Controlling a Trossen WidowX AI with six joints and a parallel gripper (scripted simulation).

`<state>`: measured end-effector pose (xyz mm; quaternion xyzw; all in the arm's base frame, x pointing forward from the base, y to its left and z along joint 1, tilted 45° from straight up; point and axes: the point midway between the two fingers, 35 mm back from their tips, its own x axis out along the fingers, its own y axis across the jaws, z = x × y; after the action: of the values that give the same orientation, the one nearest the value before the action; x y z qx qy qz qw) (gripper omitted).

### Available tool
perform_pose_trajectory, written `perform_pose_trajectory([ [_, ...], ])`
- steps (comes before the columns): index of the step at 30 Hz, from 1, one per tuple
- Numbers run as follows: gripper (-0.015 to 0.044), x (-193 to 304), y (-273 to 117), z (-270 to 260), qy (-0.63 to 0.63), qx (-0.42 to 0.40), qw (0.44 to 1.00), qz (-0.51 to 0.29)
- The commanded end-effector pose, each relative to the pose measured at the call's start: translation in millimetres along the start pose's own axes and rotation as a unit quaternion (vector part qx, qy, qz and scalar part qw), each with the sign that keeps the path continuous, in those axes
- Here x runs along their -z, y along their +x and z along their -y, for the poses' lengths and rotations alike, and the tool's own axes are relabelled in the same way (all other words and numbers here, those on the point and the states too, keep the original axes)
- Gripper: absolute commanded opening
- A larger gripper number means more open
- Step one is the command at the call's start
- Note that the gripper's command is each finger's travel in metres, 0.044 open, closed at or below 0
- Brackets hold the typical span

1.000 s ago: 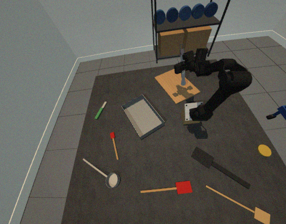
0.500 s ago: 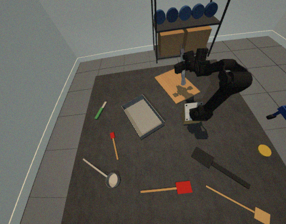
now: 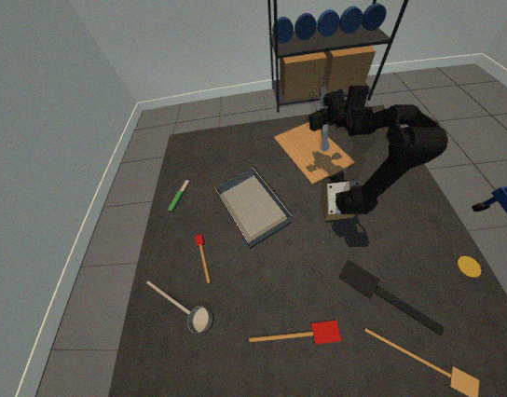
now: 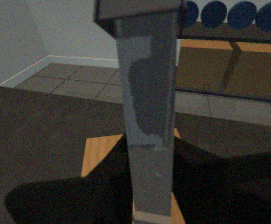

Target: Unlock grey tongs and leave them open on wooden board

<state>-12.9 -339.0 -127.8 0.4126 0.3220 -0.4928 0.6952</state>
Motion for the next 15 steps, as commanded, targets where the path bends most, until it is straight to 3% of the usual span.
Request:
perform_pose_trajectory([
  [1,-0.0150,-4,-1,-1,0.000,-0.002,1.000,0.006],
  [15,-0.0150,-2,23,7,0.011,-0.002,0.997,-0.071],
])
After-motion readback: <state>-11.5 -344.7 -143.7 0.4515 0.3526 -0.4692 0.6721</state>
